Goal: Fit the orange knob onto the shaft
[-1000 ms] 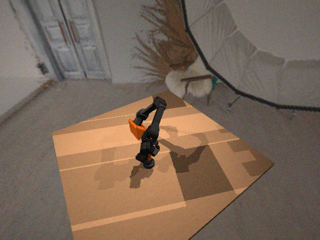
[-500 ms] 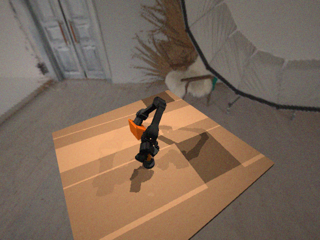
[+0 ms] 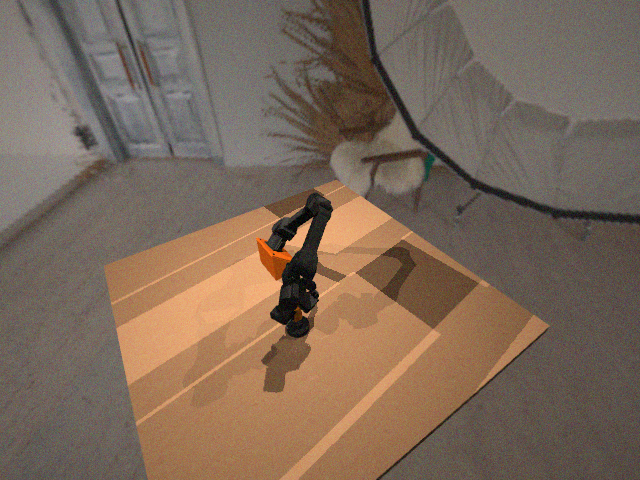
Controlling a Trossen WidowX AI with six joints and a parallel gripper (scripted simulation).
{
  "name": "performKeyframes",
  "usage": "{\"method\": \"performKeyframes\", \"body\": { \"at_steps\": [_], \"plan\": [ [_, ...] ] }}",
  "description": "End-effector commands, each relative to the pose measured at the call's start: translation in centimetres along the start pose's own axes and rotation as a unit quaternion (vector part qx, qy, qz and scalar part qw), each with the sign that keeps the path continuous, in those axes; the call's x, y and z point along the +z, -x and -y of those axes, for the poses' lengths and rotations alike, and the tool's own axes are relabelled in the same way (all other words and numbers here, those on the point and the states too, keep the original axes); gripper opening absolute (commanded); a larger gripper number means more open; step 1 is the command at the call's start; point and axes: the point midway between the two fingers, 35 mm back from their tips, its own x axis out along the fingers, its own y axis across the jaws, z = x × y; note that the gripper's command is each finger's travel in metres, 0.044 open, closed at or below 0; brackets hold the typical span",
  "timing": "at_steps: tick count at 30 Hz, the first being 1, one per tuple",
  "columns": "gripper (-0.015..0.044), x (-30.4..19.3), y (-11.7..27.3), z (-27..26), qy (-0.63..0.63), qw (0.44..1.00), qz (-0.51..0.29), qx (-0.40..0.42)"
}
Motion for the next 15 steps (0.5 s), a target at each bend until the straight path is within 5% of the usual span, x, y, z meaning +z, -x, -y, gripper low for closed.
{"method": "performKeyframes", "body": {
  "at_steps": [1, 15],
  "plan": [
    [0.0000, 0.36, 0.33, 0.12, 0.003, 1.000, 0.002, -0.004],
    [0.0000, 0.21, -0.09, 0.27, 0.003, 1.000, 0.002, -0.004]
  ]
}}
